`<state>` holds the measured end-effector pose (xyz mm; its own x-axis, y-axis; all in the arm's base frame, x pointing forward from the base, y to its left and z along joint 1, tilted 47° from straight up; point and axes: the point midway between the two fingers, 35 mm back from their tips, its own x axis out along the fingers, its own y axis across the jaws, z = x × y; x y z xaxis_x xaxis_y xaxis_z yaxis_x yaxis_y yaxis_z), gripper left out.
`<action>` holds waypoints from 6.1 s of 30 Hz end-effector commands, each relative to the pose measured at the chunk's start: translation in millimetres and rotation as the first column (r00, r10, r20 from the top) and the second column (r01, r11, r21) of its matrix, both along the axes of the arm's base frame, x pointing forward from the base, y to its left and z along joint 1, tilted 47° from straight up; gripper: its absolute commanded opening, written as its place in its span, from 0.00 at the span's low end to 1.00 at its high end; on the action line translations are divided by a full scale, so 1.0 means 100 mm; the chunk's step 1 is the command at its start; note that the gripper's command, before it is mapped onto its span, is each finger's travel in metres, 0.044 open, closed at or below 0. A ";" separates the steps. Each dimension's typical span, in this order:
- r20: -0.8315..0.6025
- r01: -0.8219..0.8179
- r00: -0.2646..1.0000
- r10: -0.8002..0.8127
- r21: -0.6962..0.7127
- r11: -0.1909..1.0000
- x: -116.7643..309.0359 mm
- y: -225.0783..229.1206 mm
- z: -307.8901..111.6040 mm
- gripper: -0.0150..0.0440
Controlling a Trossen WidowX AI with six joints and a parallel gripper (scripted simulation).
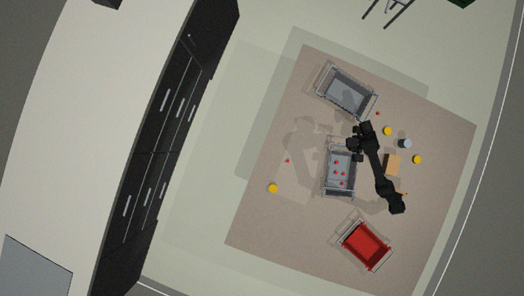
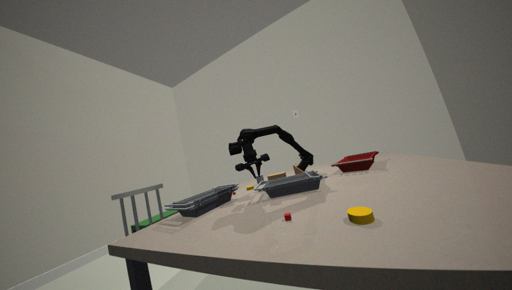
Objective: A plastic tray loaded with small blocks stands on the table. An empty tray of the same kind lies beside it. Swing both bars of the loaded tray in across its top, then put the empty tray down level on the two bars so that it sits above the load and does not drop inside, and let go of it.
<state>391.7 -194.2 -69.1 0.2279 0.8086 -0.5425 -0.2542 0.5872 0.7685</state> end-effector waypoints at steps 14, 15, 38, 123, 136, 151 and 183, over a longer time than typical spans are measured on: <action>-0.170 -0.125 0.980 0.099 -0.152 0.980 0.14 0.45 -0.37 0.40; -0.176 -0.129 0.979 0.101 -0.158 0.979 0.14 0.47 -0.38 0.40; -0.180 -0.131 0.978 0.101 -0.159 0.979 0.05 0.52 0.14 0.40; -0.172 -0.122 0.981 0.093 -0.162 0.979 0.00 0.59 0.47 0.25; -0.172 -0.122 0.981 0.093 -0.162 0.979 0.00 0.59 0.47 0.25; -0.172 -0.122 0.981 0.093 -0.162 0.979 0.00 0.59 0.47 0.25; 0.413 -0.562 0.325 0.851 -0.639 0.525 -1.12 2.85 2.95 1.00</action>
<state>319.6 63.5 200.4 0.0304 0.6281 -0.7775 -0.9625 0.2283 0.1467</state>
